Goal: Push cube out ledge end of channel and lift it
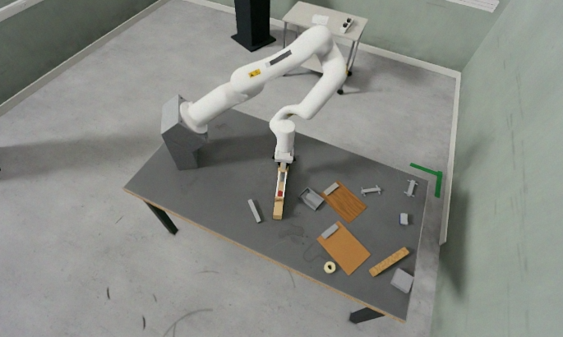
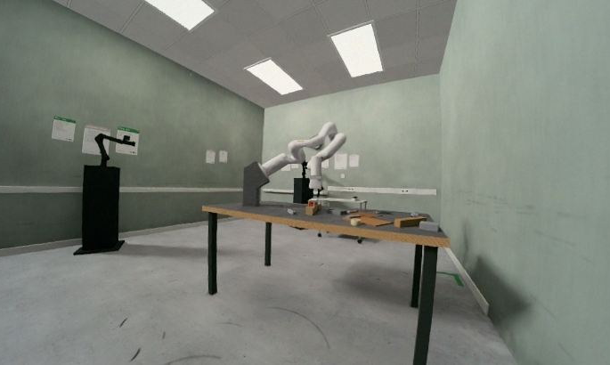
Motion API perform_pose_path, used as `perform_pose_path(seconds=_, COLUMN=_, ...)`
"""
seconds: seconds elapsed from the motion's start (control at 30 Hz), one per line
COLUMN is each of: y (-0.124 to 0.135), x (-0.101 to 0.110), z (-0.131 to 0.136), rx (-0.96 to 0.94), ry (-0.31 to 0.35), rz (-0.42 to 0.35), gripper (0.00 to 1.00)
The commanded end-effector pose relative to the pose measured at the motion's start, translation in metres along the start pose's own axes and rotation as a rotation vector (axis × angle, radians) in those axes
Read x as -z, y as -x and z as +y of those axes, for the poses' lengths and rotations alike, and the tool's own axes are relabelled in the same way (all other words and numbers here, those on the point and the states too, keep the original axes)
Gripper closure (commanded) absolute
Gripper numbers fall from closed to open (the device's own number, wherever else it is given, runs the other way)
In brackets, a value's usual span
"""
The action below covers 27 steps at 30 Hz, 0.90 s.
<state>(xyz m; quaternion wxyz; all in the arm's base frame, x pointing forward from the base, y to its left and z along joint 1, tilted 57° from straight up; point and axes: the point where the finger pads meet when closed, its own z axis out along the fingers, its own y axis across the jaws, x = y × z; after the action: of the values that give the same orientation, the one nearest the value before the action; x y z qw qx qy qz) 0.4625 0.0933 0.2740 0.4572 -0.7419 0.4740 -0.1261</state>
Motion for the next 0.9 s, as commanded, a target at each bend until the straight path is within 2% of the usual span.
perform_pose_path(seconds=0.0, y=0.0, x=0.016, z=-0.001, rx=-0.002, ry=0.003, rz=-0.006, gripper=0.61)
perform_pose_path(seconds=0.37, y=0.0, x=0.015, z=-0.001, rx=-0.001, ry=0.003, rz=-0.006, gripper=0.61)
perform_pose_path(seconds=0.43, y=-0.008, x=0.014, z=0.0, rx=0.016, ry=0.005, rz=-0.004, gripper=0.61)
perform_pose_path(seconds=0.5, y=-0.031, x=0.011, z=0.003, rx=0.067, ry=0.011, rz=-0.001, gripper=0.61)
perform_pose_path(seconds=0.6, y=-0.089, x=0.006, z=0.019, rx=0.202, ry=0.023, rz=0.003, gripper=0.61)
perform_pose_path(seconds=0.73, y=-0.136, x=0.01, z=0.048, rx=0.407, ry=0.022, rz=-0.003, gripper=0.61)
perform_pose_path(seconds=0.77, y=-0.147, x=0.011, z=0.056, rx=0.448, ry=0.017, rz=-0.004, gripper=0.61)
perform_pose_path(seconds=0.83, y=-0.147, x=0.011, z=0.056, rx=0.448, ry=0.017, rz=-0.004, gripper=0.61)
perform_pose_path(seconds=0.87, y=-0.181, x=0.013, z=0.077, rx=0.483, ry=0.013, rz=-0.005, gripper=0.61)
